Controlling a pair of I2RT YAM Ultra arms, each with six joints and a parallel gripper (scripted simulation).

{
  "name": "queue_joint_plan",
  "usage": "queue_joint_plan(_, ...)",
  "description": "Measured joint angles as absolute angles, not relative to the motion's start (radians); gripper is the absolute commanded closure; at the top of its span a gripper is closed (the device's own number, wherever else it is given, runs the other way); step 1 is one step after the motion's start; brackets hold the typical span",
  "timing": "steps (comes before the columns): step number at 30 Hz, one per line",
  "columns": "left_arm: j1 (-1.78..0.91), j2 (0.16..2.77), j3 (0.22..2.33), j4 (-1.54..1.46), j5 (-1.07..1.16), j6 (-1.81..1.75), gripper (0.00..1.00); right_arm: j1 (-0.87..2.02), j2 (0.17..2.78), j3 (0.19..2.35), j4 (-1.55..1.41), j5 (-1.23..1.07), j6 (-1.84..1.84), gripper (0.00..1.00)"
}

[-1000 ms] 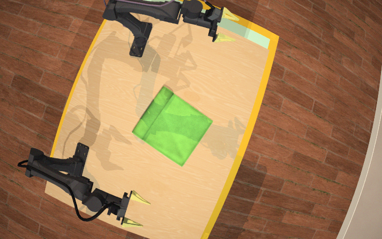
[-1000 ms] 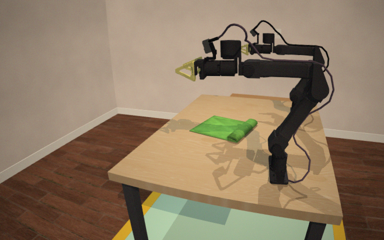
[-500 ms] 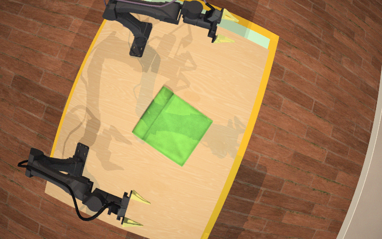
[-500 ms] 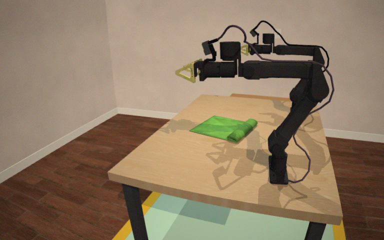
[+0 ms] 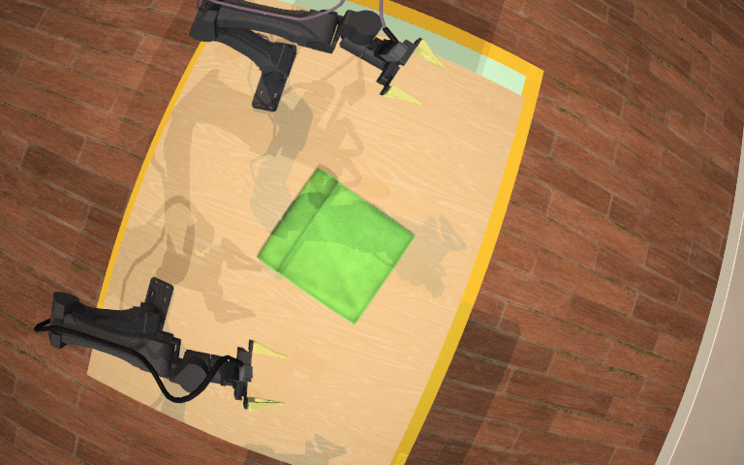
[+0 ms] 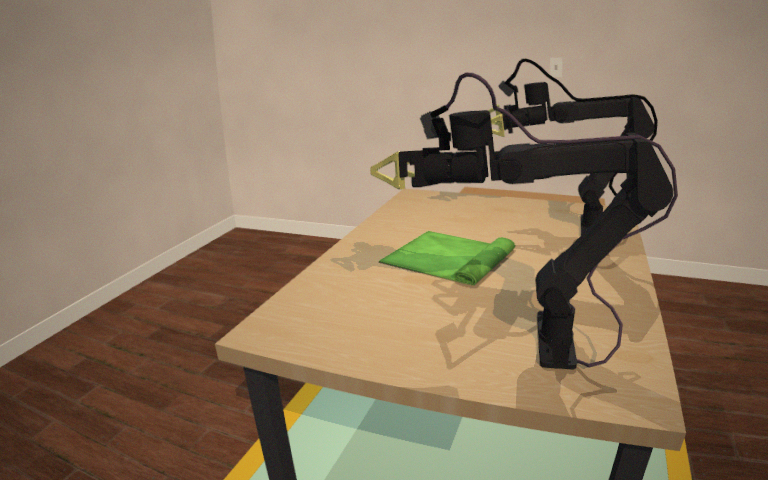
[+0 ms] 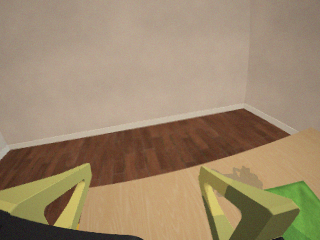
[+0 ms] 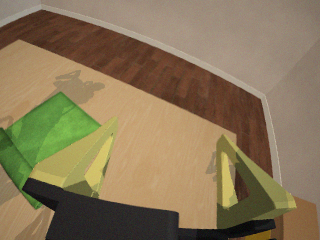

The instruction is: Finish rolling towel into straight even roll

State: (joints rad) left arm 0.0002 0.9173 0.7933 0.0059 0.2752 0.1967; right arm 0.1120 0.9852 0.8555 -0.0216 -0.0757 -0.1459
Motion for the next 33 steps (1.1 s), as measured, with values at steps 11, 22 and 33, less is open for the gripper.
queue_joint_plan(11,-0.064,0.871,0.625,-0.046,0.553,0.498,0.01,0.31,0.965,0.703,-0.068,-0.125,-0.324,0.01)
queue_joint_plan(22,-0.253,0.945,0.598,-0.183,0.665,0.842,0.01,0.511,1.049,0.654,-0.085,-0.127,-0.466,0.01)
queue_joint_plan(33,-0.493,1.191,0.611,-0.281,0.639,1.106,0.02,0.671,1.286,0.65,-0.084,-0.117,-0.562,0.02)
